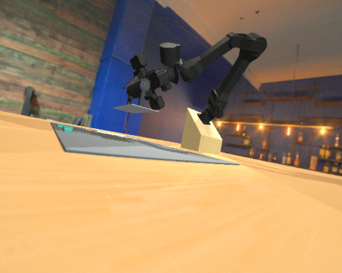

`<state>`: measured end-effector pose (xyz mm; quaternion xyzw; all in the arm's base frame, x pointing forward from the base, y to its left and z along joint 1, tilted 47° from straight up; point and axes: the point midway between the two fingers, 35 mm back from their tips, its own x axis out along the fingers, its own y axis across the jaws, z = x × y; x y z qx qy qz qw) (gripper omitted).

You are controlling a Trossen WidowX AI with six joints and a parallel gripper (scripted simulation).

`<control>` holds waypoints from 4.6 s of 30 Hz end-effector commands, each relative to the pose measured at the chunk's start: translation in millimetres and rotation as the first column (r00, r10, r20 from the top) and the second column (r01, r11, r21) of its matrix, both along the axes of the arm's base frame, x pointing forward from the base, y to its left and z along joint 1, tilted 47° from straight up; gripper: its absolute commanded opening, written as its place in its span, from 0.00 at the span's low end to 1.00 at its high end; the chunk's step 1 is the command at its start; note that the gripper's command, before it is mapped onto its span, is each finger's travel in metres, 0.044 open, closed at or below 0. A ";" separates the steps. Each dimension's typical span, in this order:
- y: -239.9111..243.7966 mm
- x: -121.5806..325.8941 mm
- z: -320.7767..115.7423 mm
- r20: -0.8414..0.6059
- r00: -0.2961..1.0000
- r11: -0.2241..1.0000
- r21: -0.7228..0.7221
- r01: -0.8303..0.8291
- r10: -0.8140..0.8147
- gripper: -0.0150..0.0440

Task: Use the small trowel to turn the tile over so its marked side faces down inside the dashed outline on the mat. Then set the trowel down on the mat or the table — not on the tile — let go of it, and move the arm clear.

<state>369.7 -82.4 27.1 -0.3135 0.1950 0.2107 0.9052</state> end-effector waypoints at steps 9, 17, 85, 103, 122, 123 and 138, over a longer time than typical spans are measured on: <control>0.5 -0.1 -0.2 -0.001 1.000 1.000 0.001 -0.001 0.001 0.25; 8.0 20.1 -2.5 -0.106 0.994 0.995 0.087 0.043 -0.034 0.25; 147.3 60.0 67.8 -0.868 0.224 0.648 -0.137 0.750 -0.442 0.25; 170.6 26.7 107.1 -0.810 0.001 0.493 -0.355 0.794 -0.587 0.25; 183.7 32.1 96.0 -0.826 -0.038 0.470 -0.357 0.807 -0.562 0.25; 184.8 32.6 95.0 -0.828 -0.041 0.468 -0.357 0.809 -0.560 0.25; 195.7 36.5 85.6 -0.839 -0.075 0.448 -0.361 0.818 -0.539 0.43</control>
